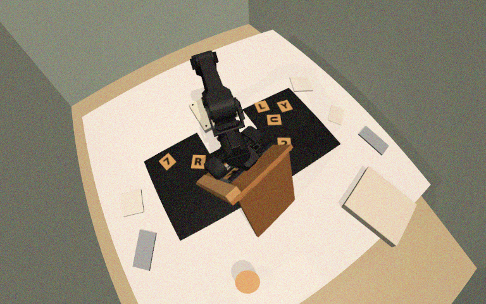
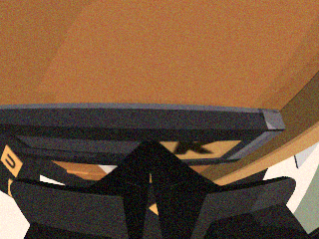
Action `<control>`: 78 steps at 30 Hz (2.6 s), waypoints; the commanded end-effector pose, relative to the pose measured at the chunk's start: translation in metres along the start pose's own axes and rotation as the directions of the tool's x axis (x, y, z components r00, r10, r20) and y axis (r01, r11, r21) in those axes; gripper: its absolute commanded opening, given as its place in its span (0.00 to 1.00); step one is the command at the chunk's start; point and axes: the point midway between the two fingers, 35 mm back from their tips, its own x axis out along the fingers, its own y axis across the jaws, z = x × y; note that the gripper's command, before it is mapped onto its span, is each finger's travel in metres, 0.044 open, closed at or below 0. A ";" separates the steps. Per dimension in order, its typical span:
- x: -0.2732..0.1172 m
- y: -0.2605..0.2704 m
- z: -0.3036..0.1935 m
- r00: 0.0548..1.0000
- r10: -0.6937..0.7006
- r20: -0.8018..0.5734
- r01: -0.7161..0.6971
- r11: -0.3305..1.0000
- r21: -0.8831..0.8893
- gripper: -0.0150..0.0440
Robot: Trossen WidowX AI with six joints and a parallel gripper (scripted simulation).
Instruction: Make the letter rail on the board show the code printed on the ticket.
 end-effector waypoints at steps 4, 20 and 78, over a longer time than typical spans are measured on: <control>-0.001 -0.002 -0.001 1.000 -0.002 0.000 0.002 1.000 -0.002 0.25; -0.019 0.000 -0.018 1.000 -0.002 -0.002 0.002 1.000 -0.002 0.25; -0.121 0.061 -0.133 0.822 0.123 0.556 0.553 0.061 -0.831 0.91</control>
